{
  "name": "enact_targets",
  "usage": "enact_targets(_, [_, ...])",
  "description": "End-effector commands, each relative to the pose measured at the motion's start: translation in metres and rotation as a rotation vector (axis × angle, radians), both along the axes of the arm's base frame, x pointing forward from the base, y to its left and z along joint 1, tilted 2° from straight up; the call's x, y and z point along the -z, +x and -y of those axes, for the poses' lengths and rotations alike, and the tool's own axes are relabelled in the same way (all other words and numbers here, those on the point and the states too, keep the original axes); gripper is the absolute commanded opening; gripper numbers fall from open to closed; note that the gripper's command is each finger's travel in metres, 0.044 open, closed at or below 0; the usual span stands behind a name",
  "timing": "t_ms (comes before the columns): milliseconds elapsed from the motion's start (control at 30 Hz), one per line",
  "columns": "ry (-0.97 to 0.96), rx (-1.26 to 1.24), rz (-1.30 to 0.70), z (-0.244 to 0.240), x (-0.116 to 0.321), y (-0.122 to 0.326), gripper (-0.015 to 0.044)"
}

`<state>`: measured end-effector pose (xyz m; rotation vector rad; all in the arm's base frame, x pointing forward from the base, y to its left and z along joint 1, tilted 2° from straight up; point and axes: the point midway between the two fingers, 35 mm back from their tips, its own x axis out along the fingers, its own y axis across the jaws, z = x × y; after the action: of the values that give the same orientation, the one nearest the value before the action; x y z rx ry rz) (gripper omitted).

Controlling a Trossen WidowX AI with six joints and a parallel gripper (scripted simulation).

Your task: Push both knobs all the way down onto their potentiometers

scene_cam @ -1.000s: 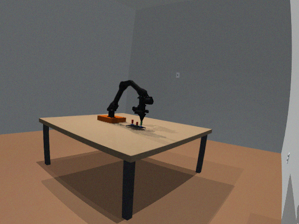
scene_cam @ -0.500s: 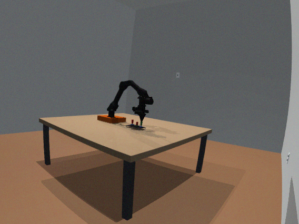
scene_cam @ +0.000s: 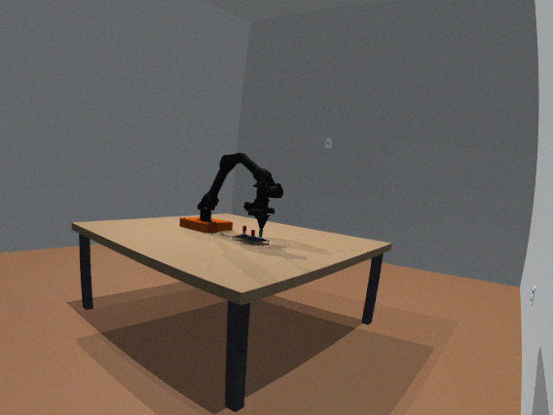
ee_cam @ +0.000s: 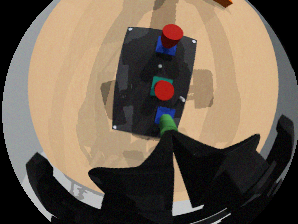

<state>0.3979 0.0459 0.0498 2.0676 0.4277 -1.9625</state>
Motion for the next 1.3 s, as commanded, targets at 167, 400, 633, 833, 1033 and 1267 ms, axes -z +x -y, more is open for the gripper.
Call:
enact_targets(167, [-0.003, 0.002, -0.024, -0.001, 0.026, 0.004, 0.0000])
enact_targets(400, [-0.003, 0.002, -0.024, -0.001, 0.026, 0.004, 0.0000])
enact_targets(633, [-0.003, 0.002, -0.024, -0.001, 0.027, 0.004, 0.0000])
enact_targets(833, [-0.003, 0.002, -0.024, -0.001, 0.024, 0.004, 0.0000])
enact_targets(1033, [-0.003, 0.002, -0.024, -0.001, 0.015, 0.005, 0.0000])
enact_targets(1267, [-0.003, 0.002, -0.024, -0.001, 0.003, 0.005, 0.0000])
